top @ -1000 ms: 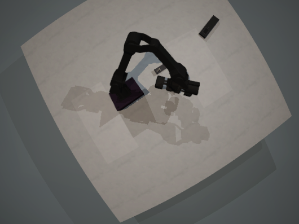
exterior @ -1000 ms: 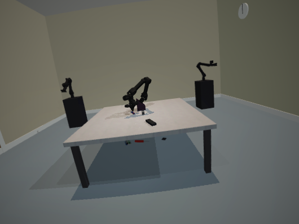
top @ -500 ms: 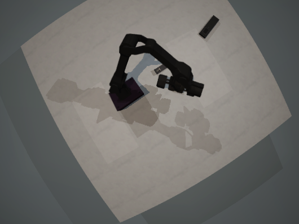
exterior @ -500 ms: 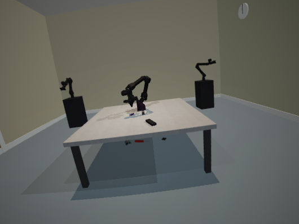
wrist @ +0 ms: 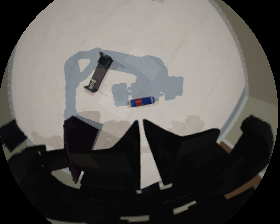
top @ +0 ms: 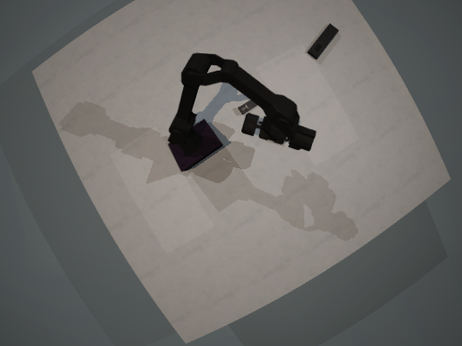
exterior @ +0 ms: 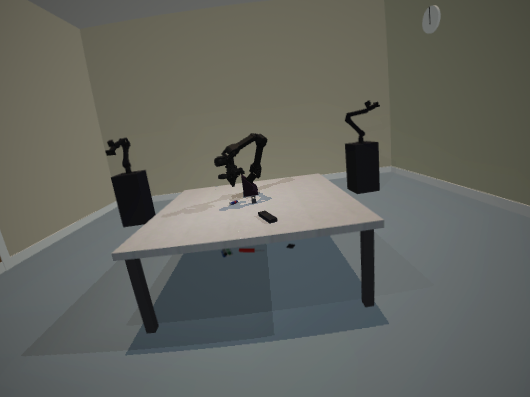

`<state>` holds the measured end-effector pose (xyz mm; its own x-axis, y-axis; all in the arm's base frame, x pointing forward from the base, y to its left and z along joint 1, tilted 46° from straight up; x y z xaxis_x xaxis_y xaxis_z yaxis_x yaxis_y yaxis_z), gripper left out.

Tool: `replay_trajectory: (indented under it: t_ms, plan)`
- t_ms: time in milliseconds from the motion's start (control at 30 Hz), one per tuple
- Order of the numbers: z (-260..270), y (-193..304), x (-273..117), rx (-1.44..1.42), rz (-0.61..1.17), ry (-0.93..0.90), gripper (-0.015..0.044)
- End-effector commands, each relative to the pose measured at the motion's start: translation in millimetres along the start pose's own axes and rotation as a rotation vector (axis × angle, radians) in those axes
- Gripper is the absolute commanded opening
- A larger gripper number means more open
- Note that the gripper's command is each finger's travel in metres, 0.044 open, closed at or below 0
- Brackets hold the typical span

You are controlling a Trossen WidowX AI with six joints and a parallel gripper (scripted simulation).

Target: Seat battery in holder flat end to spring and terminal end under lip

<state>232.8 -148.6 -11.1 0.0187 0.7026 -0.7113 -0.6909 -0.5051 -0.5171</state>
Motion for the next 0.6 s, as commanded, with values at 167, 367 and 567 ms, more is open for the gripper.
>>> replay_trajectory:
  t_ms: [167,367,567]
  plan:
    - [-9.5,0.4,28.6,0.654,0.003,-0.002,0.0222]
    - [-15.4,1.1,52.1,1.207,0.005,-0.003,0.0222]
    - [-17.9,1.6,65.8,1.528,0.008,-0.003,0.0222]
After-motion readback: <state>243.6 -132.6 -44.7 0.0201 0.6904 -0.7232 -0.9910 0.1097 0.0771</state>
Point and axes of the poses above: the point midway between the two fingers, 35 mm back from their tips, its own x axis out along the fingers, its own z axis across the jaws, y = z × x, the point moved 4 cm from there along -x, back along the fingers, and after that the axes turned 7 degrees about -x, right-handed, at the moved point
